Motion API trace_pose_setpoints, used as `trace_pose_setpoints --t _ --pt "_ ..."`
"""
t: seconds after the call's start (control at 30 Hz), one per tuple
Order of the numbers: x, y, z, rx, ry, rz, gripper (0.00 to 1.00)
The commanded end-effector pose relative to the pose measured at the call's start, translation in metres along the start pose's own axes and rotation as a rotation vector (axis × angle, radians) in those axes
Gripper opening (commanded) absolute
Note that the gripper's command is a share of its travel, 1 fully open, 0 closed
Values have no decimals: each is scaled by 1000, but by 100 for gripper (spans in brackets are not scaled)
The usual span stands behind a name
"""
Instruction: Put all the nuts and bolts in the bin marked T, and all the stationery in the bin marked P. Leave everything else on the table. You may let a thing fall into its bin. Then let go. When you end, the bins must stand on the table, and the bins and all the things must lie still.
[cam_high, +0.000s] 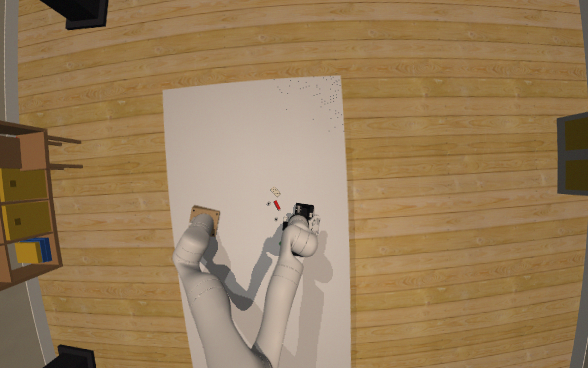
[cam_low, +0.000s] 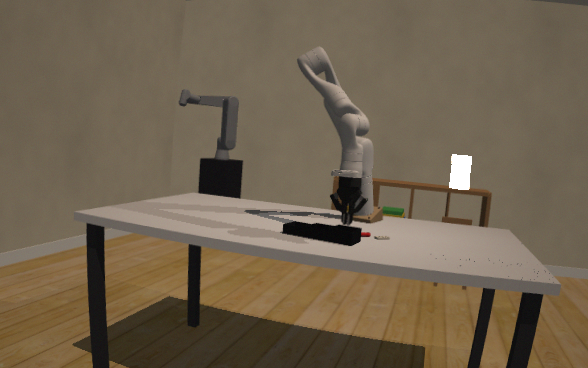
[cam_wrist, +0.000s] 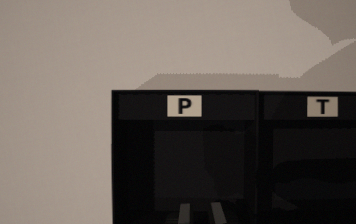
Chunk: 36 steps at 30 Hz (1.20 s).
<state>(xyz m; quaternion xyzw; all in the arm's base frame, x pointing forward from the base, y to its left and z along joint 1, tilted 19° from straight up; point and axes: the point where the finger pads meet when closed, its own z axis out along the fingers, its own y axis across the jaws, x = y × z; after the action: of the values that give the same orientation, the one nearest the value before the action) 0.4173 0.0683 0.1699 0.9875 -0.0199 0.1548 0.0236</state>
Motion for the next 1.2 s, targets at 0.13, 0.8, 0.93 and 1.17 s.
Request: trace_pose_setpoints --t 0.13,0.8,0.93,1.17 --pt "5 3 -24 -4 11 0 9" --pt "3 1 -110 -3 10 -1 9" --pt "2 1 -143 -2 9 -2 9" --pt "4 1 -149 2 16 2 9"
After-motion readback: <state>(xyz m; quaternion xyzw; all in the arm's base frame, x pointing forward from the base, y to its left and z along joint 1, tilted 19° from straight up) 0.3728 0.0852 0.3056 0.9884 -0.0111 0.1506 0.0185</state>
